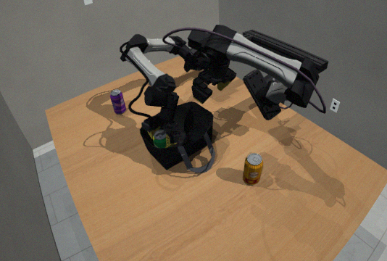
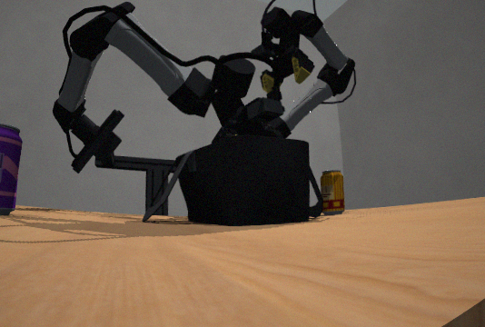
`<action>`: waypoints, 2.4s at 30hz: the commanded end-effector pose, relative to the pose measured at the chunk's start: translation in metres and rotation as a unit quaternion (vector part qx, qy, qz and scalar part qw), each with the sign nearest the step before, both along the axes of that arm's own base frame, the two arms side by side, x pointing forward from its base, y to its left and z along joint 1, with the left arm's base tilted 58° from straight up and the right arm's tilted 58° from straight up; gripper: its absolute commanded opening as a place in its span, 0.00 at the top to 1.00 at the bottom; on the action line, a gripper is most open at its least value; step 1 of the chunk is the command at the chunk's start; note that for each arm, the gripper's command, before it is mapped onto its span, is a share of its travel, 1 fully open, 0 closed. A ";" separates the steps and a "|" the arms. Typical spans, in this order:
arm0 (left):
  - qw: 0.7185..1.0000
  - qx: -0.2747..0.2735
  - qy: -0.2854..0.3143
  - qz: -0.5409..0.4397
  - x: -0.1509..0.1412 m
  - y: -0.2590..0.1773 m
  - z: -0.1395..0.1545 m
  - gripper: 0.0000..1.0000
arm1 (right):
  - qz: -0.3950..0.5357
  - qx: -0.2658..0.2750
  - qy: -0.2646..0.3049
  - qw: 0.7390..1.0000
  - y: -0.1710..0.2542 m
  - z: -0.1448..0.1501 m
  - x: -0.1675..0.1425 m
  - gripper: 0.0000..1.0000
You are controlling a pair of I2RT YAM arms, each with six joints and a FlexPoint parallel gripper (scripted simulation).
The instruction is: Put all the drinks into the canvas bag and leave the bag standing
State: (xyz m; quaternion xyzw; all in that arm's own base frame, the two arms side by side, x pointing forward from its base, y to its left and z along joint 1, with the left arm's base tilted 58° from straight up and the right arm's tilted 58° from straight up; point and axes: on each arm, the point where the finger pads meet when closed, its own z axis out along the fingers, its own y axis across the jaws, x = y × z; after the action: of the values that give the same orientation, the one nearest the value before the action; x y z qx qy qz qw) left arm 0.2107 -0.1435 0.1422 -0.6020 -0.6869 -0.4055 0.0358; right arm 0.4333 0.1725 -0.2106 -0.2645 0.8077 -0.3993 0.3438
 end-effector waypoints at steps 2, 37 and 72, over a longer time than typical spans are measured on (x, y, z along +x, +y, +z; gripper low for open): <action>1.000 -0.017 -0.004 -0.004 -0.003 -0.009 0.006 0.00 | 0.016 0.025 -0.020 0.999 0.020 0.014 0.012 0.14; 1.000 -0.017 -0.004 -0.004 -0.003 -0.009 0.006 0.00 | 0.005 0.016 -0.018 1.000 0.091 0.066 -0.023 0.14; 1.000 -0.017 -0.004 -0.004 -0.003 -0.009 0.006 0.00 | -0.011 0.010 -0.009 1.000 0.115 0.089 -0.040 0.14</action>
State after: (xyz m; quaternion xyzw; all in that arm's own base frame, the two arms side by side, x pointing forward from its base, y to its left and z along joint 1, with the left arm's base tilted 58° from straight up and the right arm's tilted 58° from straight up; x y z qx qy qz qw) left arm 0.2107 -0.1435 0.1422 -0.6020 -0.6869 -0.4055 0.0358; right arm 0.3892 0.2824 -0.1351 -0.2591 0.8104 -0.3996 0.3413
